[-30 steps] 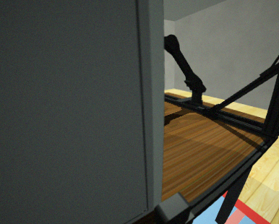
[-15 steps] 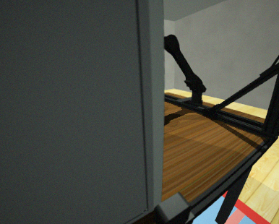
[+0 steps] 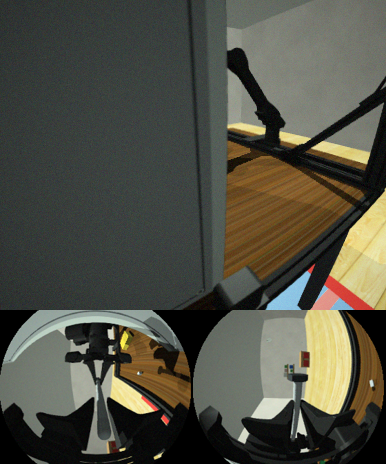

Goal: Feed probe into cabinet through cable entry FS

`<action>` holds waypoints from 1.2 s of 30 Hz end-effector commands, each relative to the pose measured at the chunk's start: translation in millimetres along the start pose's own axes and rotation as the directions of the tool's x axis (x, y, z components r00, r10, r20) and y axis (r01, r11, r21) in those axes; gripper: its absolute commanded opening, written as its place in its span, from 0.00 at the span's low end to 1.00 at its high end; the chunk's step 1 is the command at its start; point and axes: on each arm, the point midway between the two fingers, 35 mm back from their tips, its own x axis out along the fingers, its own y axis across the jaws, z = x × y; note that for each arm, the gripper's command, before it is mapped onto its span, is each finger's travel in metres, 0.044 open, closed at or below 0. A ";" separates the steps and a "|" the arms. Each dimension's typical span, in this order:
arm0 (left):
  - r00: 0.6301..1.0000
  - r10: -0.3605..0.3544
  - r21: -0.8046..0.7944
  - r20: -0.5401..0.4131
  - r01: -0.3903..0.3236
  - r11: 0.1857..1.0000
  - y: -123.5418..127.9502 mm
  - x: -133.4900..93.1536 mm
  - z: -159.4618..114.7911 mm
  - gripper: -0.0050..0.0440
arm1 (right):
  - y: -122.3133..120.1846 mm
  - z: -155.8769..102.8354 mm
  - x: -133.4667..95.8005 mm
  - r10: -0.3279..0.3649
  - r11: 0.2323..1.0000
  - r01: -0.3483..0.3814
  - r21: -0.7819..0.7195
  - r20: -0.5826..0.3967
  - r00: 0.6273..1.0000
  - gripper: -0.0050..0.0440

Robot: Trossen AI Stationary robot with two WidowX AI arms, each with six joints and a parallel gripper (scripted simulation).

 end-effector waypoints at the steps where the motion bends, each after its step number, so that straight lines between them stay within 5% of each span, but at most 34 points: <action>1: 1.000 -0.002 0.003 -0.005 0.002 1.000 -0.9 0.4 -0.8 0.25 | 0.5 0.4 0.1 0.001 1.000 -0.001 0.007 0.004 1.000 0.10; 8: 1.000 -0.002 0.003 -0.005 0.002 1.000 -0.9 0.4 -0.8 0.15 | 0.5 0.4 0.1 0.001 1.000 -0.001 0.007 0.004 1.000 0.10; 12: 1.000 -0.002 0.003 -0.005 0.002 1.000 -0.9 0.4 -0.8 0.10 | 0.5 0.4 0.1 0.001 1.000 -0.001 0.007 0.004 1.000 0.20; 27: 1.000 -0.002 0.003 -0.005 0.002 1.000 -0.9 0.4 -0.8 0.10 | 0.5 0.4 0.1 0.001 1.000 -0.001 0.007 0.004 1.000 0.93; 36: 1.000 -0.002 0.003 -0.005 0.002 1.000 -0.9 0.4 -0.8 0.10 | 0.5 0.4 0.1 0.001 1.000 -0.001 0.007 0.004 1.000 1.00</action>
